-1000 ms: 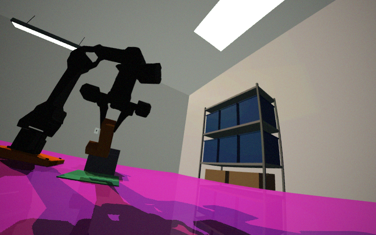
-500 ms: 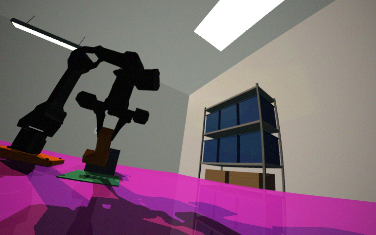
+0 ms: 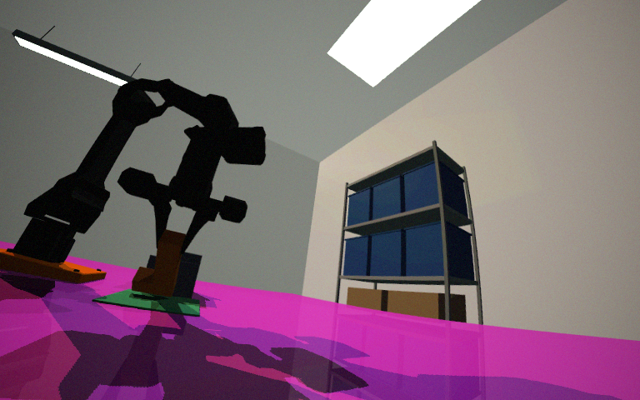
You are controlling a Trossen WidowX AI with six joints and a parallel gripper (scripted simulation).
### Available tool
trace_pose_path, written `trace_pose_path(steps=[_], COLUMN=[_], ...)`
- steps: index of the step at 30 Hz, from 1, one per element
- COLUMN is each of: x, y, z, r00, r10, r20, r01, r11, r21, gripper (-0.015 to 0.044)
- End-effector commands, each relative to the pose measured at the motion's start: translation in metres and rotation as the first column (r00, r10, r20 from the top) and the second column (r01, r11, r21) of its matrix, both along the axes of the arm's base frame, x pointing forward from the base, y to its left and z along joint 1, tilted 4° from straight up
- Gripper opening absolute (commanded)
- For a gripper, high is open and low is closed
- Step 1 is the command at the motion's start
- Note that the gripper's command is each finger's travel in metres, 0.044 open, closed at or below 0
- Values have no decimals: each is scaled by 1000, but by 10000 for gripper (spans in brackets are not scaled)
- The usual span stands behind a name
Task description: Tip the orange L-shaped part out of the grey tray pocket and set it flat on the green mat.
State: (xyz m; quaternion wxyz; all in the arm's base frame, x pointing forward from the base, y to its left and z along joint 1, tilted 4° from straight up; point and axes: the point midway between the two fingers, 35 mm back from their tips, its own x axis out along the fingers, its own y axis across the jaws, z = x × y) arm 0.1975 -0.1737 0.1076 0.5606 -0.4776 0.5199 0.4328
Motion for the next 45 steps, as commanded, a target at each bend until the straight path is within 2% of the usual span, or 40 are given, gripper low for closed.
trace_pose_path(steps=[1, 9, 19, 24, 29, 45], x=[0, 0, 0, 0, -7, -5], y=[0, 0, 0, -2, 1, -1], z=[-2, -2, 0, 34, 84, 82], r00=[1000, 1000, 1000, 1000, 1000, 1000], r10=[-3, 0, 0, -1, -3, -5], r20=[1, 0, 0, 1, 1, 9], r01=[3, 0, 0, 1, 3, 5], r11=[1000, 1000, 1000, 1000, 1000, 1000], r21=[1, 0, 0, 0, 1, -9], gripper=[0, 0, 262, 394, 400, 400])
